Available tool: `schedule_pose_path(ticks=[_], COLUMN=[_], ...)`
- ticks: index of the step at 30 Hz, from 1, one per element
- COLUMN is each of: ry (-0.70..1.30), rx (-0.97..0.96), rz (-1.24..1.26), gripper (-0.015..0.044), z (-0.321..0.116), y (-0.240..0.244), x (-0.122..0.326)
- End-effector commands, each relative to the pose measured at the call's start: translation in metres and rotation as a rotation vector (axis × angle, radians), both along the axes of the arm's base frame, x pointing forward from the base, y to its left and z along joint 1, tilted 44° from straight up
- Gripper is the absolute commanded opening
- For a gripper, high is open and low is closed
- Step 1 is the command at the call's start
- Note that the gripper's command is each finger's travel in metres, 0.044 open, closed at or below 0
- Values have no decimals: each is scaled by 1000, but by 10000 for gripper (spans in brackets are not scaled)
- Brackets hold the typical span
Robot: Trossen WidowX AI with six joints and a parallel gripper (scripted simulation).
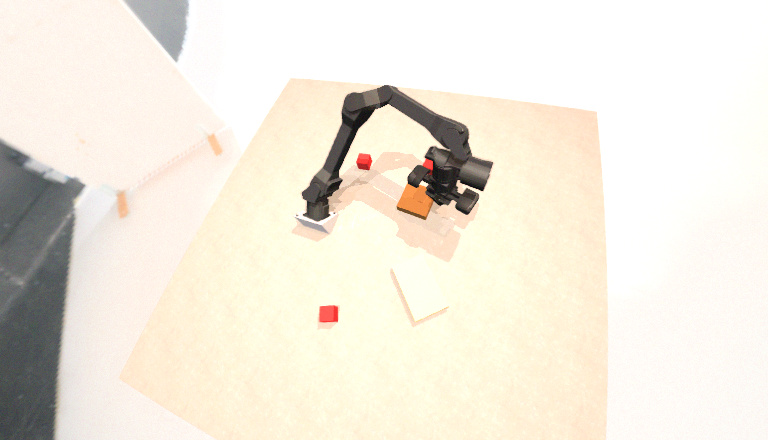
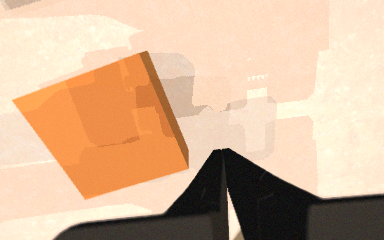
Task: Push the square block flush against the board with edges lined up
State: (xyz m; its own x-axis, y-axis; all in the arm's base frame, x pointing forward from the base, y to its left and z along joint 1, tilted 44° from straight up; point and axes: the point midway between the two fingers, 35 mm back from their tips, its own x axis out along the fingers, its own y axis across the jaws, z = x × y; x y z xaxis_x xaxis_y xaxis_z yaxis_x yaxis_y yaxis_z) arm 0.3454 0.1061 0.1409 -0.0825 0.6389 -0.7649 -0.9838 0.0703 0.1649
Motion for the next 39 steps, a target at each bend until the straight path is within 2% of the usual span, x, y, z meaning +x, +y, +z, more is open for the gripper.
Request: schedule_pose_path(ticks=[1,4,7,14,39], ry=[-58,-105,-115,-116,-116], rx=[40,81,91,93,88], rz=[62,129,144,144,144], gripper=[0,0,0,0,0], z=[27,50,55,16,-6], y=[34,64,70,108,87], x=[-20,-42,-48,-53,-50])
